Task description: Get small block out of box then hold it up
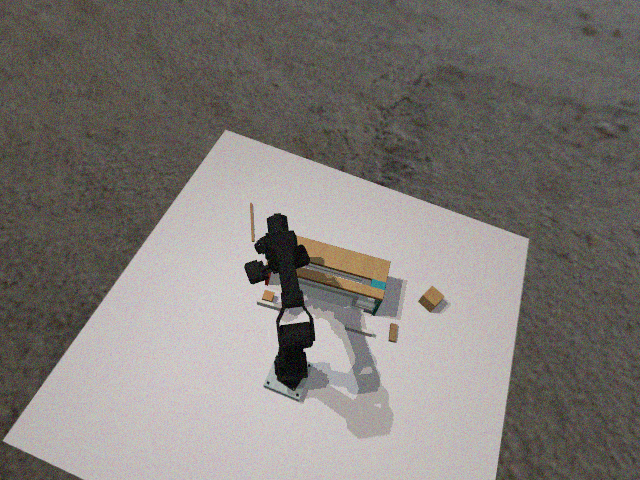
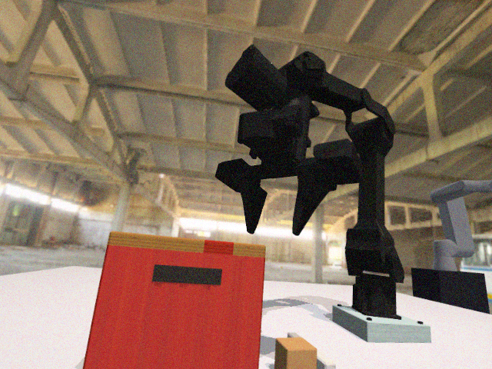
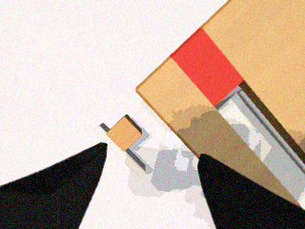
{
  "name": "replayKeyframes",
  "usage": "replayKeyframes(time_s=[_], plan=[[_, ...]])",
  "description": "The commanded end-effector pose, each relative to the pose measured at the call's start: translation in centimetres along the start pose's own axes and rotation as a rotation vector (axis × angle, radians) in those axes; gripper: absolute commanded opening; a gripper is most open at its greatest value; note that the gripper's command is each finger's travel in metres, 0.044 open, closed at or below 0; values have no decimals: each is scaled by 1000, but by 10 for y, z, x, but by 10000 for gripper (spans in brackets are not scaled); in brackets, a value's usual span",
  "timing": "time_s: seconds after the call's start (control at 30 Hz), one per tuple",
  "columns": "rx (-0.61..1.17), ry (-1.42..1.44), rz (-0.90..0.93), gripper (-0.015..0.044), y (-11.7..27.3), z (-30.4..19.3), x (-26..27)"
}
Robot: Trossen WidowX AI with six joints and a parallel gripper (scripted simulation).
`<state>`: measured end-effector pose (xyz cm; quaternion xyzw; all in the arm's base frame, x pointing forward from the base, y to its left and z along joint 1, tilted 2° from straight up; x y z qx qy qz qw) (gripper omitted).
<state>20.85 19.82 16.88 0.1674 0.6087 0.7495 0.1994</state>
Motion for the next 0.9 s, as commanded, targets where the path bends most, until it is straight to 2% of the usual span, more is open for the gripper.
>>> replayKeyframes(time_s=[0.0, 0.87], plan=[[15, 942, -133, 285, 9, -3, 14], [265, 2442, -248, 285, 16, -4, 32]])
Point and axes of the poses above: the point midway between the two fingers, 35 mm back from their tips, its own y axis back along the fingers, its own x axis across the jaws, z = x × y, the point moved 2 cm from there along y, back along the fingers, and after that the axes turned 3 degrees about y, right-handed, at the moved point
